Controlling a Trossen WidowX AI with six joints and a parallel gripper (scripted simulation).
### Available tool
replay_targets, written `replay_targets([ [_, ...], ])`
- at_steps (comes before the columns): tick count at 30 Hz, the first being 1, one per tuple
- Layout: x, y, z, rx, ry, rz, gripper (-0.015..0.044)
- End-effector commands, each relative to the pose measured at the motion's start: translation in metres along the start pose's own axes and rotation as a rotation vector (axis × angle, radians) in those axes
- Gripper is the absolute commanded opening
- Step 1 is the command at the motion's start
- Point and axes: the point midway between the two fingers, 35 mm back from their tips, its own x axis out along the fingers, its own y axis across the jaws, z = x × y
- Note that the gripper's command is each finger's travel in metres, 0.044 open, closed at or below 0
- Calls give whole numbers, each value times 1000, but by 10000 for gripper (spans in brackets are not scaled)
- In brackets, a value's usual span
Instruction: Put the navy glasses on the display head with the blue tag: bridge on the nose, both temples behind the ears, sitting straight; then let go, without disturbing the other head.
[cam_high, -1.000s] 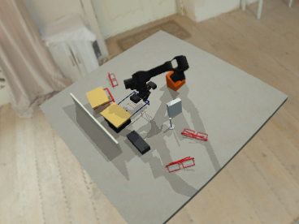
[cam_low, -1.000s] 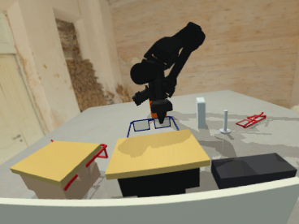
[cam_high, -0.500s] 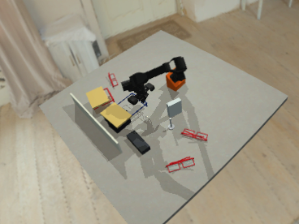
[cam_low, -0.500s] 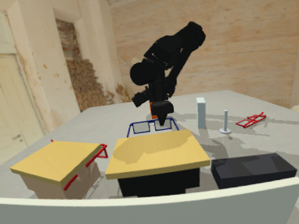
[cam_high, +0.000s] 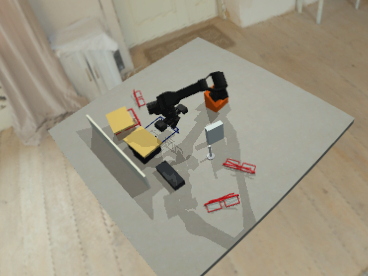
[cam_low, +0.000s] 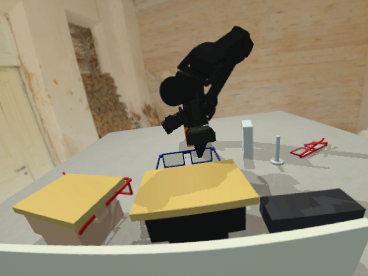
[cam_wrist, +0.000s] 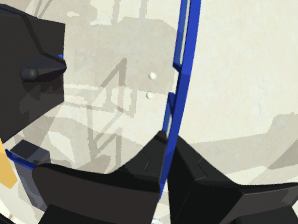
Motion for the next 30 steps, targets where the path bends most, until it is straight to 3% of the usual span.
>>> replay_targets([
  [1,-2,8,-1,0,2,7,0],
  [30,-3,44,-1,-2,2,9,0],
])
